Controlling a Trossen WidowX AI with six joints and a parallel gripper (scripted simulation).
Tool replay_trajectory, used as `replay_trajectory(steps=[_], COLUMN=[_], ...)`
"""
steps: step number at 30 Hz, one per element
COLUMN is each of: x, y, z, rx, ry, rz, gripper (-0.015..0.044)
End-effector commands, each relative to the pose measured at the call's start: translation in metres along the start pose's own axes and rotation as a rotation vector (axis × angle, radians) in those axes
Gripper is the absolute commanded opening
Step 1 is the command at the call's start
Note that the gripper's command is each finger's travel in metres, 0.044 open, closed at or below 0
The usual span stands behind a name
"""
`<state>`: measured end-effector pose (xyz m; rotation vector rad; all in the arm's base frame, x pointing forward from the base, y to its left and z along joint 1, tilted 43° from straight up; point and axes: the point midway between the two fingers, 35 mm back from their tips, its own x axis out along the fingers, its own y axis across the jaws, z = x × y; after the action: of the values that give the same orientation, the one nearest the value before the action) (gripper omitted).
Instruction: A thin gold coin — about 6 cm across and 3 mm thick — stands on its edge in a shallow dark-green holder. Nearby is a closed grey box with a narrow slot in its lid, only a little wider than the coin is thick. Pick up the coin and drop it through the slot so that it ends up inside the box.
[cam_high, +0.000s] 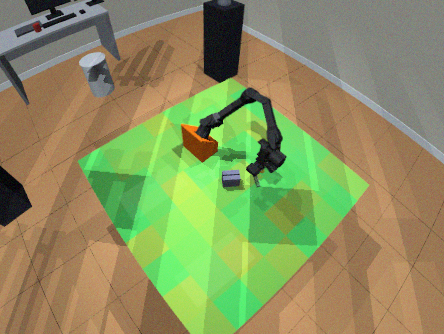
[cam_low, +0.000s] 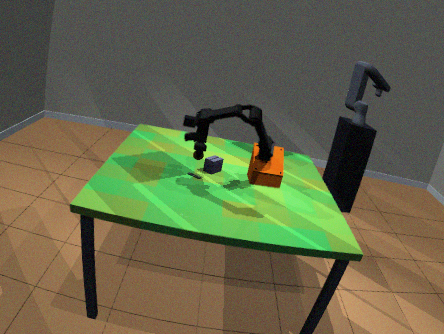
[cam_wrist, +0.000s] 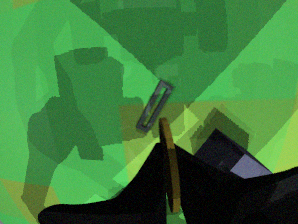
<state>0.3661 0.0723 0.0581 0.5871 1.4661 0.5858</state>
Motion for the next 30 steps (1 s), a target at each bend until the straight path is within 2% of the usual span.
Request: replay_trajectory(steps=[1,23,30], x=[-0.0003,-0.0009,-0.0010], y=[-0.0002,-0.0006,-0.0023], z=[-0.0019,-0.0064,-0.0072], rx=[-0.117,-0.871,-0.894], ry=[0.001,0.001,0.001], rz=[-0.001,0.000,-0.001], gripper=[0.0000,0.0000,0.0000])
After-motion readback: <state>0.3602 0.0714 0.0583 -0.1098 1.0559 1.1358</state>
